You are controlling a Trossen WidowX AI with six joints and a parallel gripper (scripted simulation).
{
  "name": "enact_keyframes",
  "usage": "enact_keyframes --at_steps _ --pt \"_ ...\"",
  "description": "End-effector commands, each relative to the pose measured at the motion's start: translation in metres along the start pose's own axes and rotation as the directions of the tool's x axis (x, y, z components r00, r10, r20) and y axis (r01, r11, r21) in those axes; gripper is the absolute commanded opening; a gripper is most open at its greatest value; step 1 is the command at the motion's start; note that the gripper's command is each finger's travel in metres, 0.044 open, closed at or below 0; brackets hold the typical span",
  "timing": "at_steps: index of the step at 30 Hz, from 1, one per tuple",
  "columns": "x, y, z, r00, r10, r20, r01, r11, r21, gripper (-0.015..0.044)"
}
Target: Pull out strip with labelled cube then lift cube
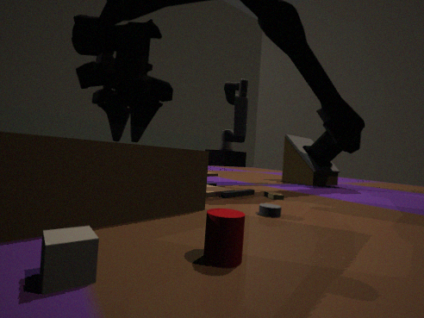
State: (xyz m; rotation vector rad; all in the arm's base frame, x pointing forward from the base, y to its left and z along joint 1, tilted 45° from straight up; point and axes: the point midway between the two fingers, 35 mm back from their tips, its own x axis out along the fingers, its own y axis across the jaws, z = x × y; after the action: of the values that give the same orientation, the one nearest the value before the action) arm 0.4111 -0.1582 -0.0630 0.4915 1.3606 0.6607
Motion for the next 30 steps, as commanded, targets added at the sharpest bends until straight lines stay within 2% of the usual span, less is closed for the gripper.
enact_keyframes --at_steps 1,30 --pt "0.007 -0.001 0.001 1.000 0.003 0.003 -0.003 1.000 0.005 0.0250" --pt "0.052 -0.001 0.001 1.000 0.005 0.004 -0.005 1.000 0.005 0.0250"
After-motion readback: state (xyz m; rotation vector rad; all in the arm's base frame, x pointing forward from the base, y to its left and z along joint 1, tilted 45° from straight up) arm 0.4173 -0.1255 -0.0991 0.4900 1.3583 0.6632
